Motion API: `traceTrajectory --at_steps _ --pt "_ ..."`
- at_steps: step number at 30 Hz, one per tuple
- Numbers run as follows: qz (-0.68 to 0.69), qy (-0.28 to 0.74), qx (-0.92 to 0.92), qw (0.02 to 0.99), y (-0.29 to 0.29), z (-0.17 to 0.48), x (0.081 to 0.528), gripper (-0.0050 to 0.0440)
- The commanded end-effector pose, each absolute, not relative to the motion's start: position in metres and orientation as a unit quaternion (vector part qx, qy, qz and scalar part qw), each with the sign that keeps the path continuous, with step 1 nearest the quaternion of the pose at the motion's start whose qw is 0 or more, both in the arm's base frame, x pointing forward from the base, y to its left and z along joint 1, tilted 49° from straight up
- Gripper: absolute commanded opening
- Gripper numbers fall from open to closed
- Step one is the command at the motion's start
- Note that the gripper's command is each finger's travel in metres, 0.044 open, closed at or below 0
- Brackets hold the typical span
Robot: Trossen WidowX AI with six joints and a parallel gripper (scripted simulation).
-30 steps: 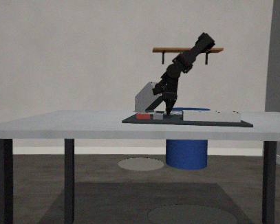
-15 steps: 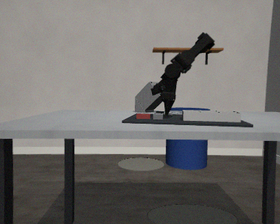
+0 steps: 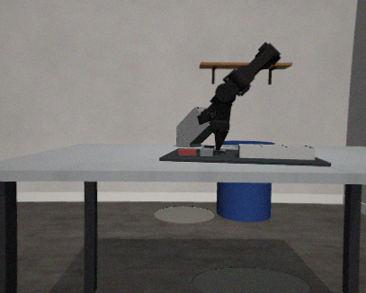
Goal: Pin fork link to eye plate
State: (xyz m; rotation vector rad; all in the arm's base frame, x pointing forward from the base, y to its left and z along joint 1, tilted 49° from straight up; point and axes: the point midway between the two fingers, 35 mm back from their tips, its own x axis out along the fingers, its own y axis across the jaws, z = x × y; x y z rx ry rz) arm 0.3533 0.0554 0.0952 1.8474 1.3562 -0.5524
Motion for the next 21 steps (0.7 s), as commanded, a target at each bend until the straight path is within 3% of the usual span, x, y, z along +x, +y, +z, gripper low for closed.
traceTrajectory --at_steps 1,21 --pt "-0.217 0.532 0.724 0.381 0.0541 0.0964 0.3526 0.0095" --pt "-0.185 0.549 0.733 0.357 0.0561 0.0961 0.3533 0.0095"
